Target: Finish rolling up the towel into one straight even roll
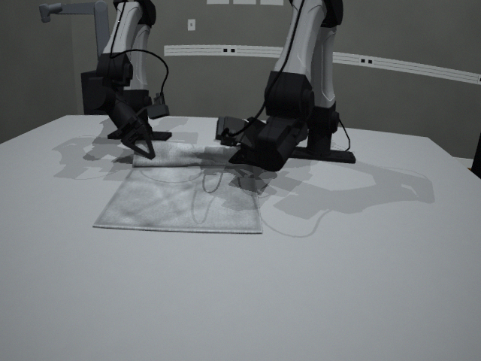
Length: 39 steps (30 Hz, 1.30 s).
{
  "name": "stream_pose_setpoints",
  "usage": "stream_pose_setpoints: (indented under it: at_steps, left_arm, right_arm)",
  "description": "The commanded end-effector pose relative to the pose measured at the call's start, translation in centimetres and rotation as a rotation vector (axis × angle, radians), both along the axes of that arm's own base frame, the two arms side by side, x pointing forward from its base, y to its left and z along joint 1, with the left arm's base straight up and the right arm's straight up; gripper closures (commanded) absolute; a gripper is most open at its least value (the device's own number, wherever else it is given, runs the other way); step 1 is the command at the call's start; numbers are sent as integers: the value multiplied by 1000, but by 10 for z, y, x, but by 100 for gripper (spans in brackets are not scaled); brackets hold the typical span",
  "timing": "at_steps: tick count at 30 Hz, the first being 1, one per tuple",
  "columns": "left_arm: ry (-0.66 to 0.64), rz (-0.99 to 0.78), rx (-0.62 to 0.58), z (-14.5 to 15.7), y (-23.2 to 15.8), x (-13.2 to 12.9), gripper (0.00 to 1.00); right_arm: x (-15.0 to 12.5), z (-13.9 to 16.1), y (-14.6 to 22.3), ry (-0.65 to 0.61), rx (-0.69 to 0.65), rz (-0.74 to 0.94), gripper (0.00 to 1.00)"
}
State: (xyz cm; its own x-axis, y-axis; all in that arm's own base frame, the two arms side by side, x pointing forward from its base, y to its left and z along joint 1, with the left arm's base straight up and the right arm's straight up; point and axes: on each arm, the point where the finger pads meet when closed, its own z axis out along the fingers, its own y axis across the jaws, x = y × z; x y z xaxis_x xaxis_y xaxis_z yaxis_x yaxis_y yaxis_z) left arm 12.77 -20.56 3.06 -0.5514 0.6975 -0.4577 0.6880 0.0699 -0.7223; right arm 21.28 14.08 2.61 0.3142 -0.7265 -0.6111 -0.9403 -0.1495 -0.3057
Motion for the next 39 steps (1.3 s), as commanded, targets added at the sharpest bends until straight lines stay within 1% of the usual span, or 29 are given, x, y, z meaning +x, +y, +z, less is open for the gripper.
stream_pose_setpoints:
  at_steps: [1, 2, 14, 19, 24, 32, 34, 36, 39]
  left_arm:
    - [-19, -14, 26, -8, 4, 1, 63]
    - [-19, -14, 26, -8, 4, 1, 63]
    - [-19, -14, 26, 3, 4, 1, 15]
    - [-19, -14, 26, 6, 7, 4, 15]
    - [-19, -14, 26, 19, 24, 15, 15]
    - [-19, -14, 26, 40, 51, 33, 15]
    - [-19, -14, 26, 41, 52, 34, 15]
    - [-19, -14, 26, 41, 52, 34, 15]
    - [-45, -13, 30, 41, 51, 33, 14]
  right_arm:
    - [13, 6, 1, -38, 7, -5, 75]
    - [13, 6, 1, -38, 7, -5, 75]
    - [13, 6, 1, -38, 7, -5, 75]
    - [13, 6, 1, -28, 5, -5, 75]
    - [13, 7, 1, 29, -5, -5, 75]
    - [13, 8, 1, 198, -34, -5, 75]
    - [13, 9, 1, 252, -44, -5, 75]
    - [13, 9, 1, 252, -44, -5, 75]
    - [13, 10, 1, 338, -59, -5, 75]
